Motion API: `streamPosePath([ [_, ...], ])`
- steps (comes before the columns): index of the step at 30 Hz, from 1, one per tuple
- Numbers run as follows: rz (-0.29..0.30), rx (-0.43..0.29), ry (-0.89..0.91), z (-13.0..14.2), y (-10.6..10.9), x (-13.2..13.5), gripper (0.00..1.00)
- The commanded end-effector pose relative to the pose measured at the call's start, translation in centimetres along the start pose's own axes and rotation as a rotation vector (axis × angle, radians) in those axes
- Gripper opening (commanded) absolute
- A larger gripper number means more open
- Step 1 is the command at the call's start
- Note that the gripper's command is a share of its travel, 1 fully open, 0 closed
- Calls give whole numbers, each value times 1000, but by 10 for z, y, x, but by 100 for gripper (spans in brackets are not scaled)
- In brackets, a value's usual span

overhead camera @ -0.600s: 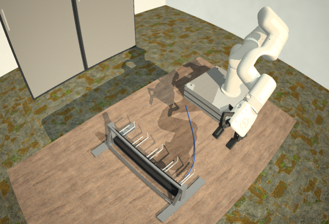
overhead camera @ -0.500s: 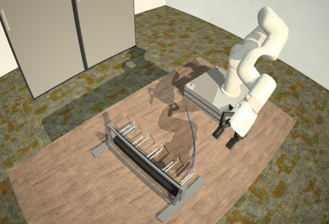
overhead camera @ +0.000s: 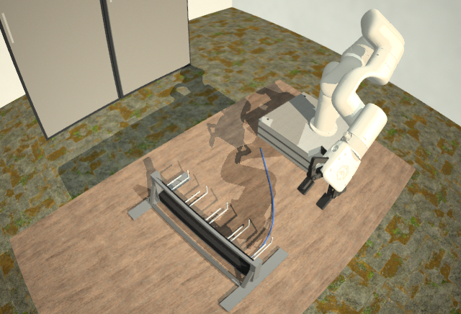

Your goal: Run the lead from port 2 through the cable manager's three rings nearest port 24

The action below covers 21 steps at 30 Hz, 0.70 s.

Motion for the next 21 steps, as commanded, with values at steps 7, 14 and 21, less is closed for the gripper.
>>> streamPosePath([
  [7,-11,106,-244,-34,-13,-19,100],
  [14,-35,241,-549,-81,-26,-36,100],
  [21,-66,350,-797,-120,-33,-46,100],
])
Point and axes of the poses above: the point where the finger pads meet when closed, its own y axis back along the fingers, its own x axis across the jaws, z = x × y, the point moved 8 cm from there along y, back along the fingers, and after that the axes turned 7 degrees about -y, right-handed, at the moved point
